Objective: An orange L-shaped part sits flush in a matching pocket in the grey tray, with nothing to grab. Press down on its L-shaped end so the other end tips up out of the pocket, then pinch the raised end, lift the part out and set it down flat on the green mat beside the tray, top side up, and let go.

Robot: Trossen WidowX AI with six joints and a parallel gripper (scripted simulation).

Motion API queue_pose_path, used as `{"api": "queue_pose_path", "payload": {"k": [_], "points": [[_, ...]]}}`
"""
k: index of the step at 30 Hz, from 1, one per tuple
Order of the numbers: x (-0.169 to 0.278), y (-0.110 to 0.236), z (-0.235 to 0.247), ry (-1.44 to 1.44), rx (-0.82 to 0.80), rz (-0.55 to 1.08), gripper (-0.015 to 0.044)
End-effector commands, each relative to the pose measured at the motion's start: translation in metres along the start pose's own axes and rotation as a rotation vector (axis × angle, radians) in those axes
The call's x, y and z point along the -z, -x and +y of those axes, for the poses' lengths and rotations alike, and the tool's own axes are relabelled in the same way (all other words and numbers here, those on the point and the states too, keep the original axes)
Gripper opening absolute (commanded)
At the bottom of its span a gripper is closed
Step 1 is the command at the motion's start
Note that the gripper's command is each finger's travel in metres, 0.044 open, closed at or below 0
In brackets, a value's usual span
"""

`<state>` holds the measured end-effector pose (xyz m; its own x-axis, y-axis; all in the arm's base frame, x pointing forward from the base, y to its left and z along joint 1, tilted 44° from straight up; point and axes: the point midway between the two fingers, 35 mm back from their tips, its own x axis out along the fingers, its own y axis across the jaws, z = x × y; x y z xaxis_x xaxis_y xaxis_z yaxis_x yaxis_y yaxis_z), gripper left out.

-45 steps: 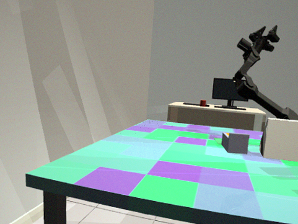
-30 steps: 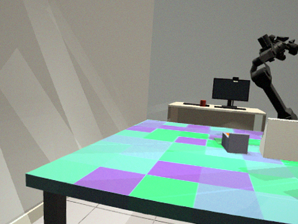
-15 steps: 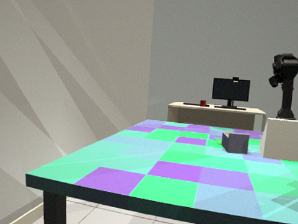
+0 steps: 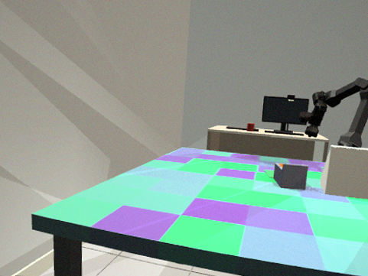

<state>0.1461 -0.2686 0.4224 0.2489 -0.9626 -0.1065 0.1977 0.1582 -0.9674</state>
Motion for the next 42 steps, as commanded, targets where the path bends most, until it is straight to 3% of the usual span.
{"api": "queue_pose_path", "payload": {"k": [1, 6, 10, 16, 20, 26, 33, 42], "points": [[-0.049, -0.008, 0.059, -0.072, -0.191, -0.114, 0.0180], [-0.108, 0.006, 0.141, -0.114, -0.451, -0.178, 0.0180], [-0.145, 0.037, 0.208, -0.119, -0.644, -0.180, 0.0180], [-0.180, 0.112, 0.301, -0.082, -0.886, -0.152, 0.0180], [-0.177, 0.168, 0.356, 0.005, -0.978, -0.065, 0.0180], [-0.141, 0.250, 0.422, 0.173, -0.976, 0.071, 0.0180], [-0.073, 0.319, 0.462, 0.329, -0.768, 0.135, 0.0180], [-0.057, 0.323, 0.471, 0.348, -0.706, 0.128, 0.0180]]}}
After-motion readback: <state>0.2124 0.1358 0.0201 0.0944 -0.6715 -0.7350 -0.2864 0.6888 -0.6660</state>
